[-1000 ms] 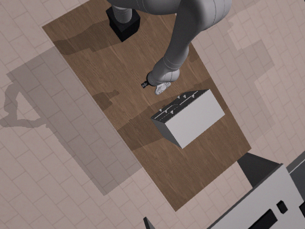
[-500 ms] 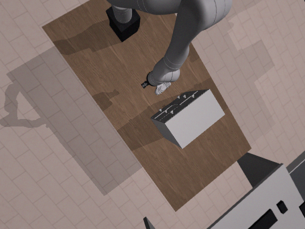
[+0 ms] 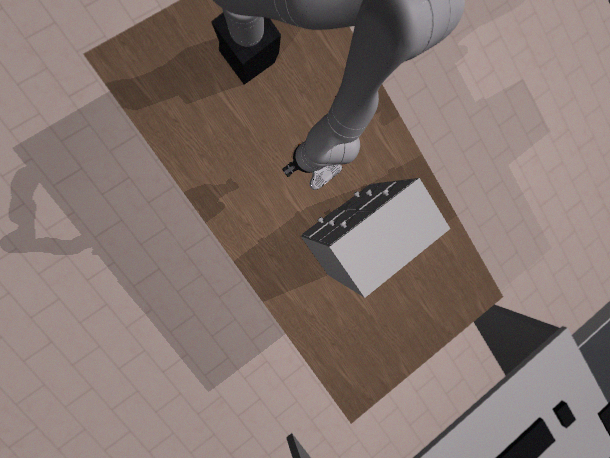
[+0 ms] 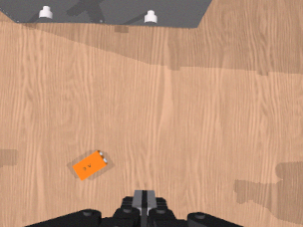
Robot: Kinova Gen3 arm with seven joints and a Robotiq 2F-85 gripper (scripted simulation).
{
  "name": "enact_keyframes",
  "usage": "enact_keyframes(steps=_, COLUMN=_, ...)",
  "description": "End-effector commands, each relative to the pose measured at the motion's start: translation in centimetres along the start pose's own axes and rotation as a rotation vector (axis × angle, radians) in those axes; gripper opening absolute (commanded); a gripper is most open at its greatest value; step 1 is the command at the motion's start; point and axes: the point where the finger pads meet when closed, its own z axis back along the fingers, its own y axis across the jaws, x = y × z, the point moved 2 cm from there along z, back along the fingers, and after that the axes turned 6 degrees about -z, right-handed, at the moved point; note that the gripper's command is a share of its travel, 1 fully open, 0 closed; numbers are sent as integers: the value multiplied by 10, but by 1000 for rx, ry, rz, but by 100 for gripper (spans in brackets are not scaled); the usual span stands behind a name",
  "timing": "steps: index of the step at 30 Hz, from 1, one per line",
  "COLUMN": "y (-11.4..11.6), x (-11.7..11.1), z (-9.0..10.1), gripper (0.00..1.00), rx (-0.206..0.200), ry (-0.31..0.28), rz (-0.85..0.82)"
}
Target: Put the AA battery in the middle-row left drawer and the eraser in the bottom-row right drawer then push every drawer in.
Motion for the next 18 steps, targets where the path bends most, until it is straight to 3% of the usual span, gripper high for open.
enact_keyframes(steps=1, y=0, x=0, z=0, gripper=0, rx=0, ry=1, rz=0)
enact_keyframes(steps=9, y=0, x=0, z=0, gripper=0, rx=0, ry=1, rz=0)
enact_keyframes(steps=10, y=0, x=0, z=0, gripper=100, rx=0, ry=1, rz=0)
enact_keyframes(steps=18, y=0, x=0, z=0, gripper=100, rx=0, ry=1, rz=0)
